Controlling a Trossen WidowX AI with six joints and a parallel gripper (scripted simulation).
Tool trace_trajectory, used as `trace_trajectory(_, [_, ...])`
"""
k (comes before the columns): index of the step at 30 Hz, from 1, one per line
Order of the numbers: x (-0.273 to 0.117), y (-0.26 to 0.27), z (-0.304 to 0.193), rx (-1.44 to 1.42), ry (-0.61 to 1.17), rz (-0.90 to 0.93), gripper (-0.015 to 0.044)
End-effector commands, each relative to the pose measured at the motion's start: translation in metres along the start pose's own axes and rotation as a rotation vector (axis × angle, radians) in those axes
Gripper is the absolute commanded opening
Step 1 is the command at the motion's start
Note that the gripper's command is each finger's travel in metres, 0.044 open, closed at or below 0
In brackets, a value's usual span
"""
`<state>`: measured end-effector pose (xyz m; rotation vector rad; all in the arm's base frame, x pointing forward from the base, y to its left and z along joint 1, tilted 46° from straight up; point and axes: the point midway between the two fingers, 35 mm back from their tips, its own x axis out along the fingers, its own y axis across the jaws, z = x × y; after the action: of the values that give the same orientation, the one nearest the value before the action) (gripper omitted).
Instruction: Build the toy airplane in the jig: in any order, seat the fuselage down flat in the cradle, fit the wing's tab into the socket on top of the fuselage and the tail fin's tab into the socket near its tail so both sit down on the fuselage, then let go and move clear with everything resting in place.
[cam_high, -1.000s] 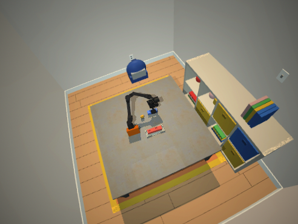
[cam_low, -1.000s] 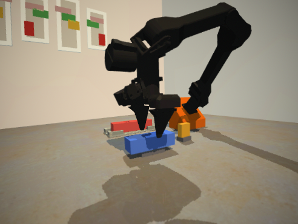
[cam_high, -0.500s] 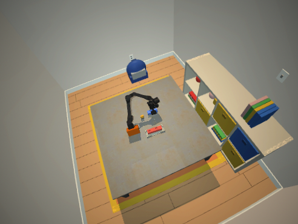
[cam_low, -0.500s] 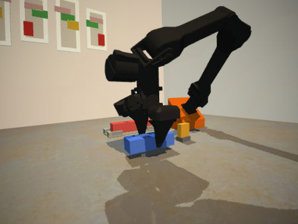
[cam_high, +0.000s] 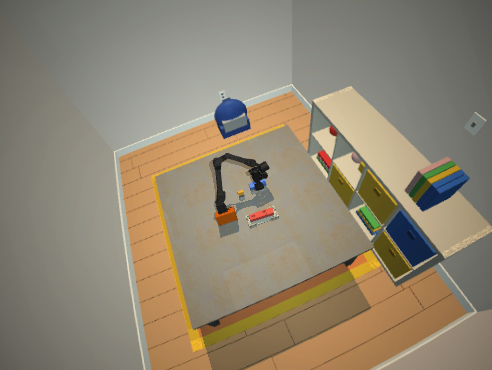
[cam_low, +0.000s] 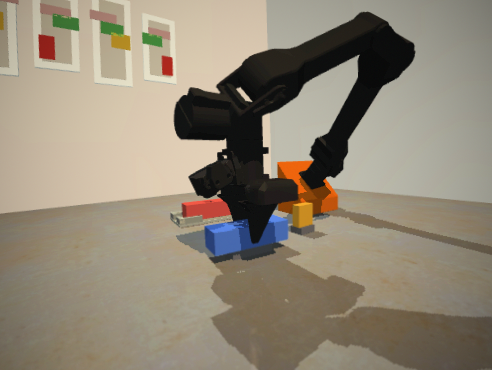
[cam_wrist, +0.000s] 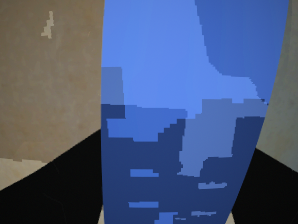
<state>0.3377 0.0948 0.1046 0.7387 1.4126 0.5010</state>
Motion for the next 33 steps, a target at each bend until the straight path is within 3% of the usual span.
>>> trace_trajectory(1, [0.001, -0.001, 0.000, 0.007, 0.001, -0.001, 0.0170])
trace_trajectory(4, [0.001, -0.001, 0.000, 0.007, 0.001, -0.001, 0.0150])
trace_trajectory(10, [-0.005, -0.001, 0.001, 0.009, 0.002, -0.003, 0.0000])
trace_trajectory(33, [-0.074, -0.003, 0.007, 0.006, -0.001, -0.015, 0.0000])
